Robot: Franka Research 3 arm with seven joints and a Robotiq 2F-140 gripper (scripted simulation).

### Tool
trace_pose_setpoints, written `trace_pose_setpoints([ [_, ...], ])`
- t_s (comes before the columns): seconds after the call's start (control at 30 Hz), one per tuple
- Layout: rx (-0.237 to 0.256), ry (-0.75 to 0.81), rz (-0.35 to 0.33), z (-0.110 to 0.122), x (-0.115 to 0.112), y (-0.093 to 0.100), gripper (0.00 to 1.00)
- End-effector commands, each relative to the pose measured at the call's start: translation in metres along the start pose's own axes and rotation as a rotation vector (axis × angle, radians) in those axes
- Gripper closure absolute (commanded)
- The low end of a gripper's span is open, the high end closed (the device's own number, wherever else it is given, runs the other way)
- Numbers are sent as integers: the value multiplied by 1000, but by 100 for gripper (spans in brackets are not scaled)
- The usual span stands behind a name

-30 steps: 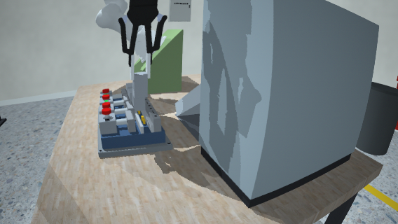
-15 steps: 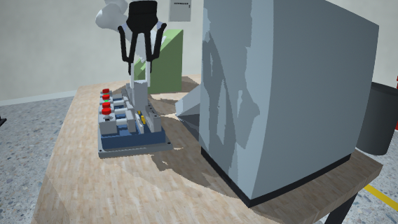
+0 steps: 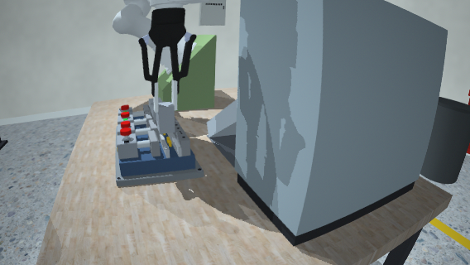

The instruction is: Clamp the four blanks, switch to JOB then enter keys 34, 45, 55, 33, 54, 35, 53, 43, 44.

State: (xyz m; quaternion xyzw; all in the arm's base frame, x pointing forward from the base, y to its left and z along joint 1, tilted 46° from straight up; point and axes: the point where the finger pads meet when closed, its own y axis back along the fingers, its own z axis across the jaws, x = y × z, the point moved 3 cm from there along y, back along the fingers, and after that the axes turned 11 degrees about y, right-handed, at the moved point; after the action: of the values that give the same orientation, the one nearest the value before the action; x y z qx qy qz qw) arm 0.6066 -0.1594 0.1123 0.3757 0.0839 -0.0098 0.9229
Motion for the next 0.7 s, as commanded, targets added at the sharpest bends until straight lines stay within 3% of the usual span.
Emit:
trace_pose_setpoints([
  [0.0, 0, 8, 9, -1, 2, -2, 100],
  [0.67, 0, 8, 9, -1, 3, -9, 100],
])
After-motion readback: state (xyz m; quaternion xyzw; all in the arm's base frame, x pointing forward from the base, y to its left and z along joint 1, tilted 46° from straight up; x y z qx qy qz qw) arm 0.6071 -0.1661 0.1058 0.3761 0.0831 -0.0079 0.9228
